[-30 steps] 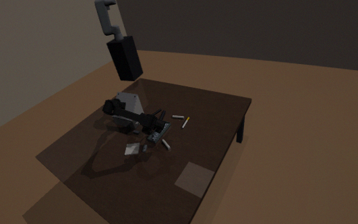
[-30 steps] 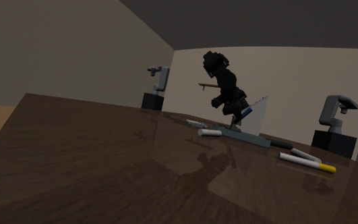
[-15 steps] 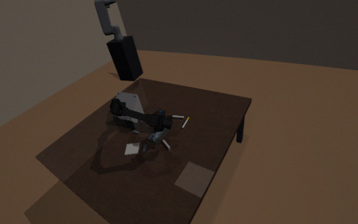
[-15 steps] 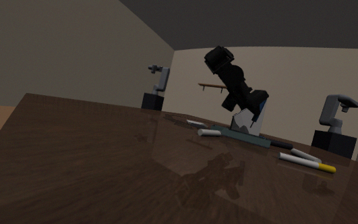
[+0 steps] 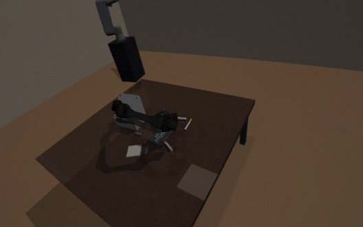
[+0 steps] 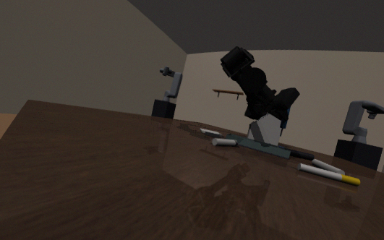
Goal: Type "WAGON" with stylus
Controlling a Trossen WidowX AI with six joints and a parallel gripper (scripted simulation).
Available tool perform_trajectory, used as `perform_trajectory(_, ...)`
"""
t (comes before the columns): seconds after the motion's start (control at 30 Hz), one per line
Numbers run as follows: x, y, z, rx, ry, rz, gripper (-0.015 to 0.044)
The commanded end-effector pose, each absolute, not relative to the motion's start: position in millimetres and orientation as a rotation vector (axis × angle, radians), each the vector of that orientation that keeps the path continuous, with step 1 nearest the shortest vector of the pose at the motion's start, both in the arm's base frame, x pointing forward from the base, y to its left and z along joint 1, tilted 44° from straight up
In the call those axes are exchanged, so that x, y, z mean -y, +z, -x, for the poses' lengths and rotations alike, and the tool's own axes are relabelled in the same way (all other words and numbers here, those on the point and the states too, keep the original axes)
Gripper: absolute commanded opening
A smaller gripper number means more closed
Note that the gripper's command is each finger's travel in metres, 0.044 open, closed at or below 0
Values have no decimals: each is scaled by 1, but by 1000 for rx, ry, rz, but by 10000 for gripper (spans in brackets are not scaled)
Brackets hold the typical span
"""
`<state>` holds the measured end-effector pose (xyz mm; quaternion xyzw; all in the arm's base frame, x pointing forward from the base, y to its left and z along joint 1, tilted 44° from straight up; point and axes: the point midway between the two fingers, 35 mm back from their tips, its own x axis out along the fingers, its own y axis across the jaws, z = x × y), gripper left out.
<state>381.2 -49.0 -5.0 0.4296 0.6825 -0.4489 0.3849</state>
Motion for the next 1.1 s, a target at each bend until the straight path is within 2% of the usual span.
perform_trajectory(0.0,60,-17,-382,-1741,-1133,-1101,0)
perform_trajectory(0.43,71,-28,-380,-1742,-1134,-1101,0)
perform_trajectory(0.53,72,-29,-382,-1741,-1134,-1101,79)
perform_trajectory(1.07,73,-30,-383,-1741,-1134,-1101,81)
